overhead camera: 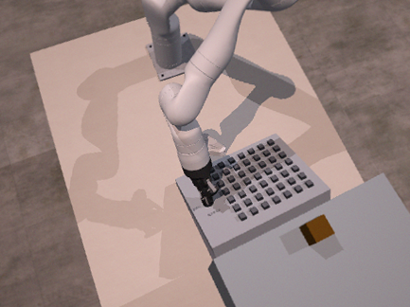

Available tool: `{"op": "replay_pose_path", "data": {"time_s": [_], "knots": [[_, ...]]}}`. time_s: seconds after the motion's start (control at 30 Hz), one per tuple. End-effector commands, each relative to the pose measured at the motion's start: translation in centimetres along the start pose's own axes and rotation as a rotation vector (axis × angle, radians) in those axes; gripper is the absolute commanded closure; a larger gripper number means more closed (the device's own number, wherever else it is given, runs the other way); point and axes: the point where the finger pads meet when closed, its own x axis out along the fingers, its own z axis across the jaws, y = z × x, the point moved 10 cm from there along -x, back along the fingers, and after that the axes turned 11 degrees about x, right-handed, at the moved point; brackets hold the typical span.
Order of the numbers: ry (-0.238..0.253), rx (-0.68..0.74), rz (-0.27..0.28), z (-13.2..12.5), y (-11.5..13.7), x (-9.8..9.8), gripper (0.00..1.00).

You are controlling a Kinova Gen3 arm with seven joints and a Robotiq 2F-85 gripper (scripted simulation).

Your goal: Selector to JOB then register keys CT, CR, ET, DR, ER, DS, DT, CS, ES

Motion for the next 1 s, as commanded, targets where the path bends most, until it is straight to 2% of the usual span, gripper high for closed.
{"op": "replay_pose_path", "data": {"time_s": [0.0,0.27,0.97], "knots": [[0.000,0.046,-0.008,0.08,-0.26,0.11,0.90],[0.000,0.130,-0.008,0.07,-0.26,0.11,0.90],[0.000,0.240,-0.008,0.05,-0.26,0.11,0.90]]}}
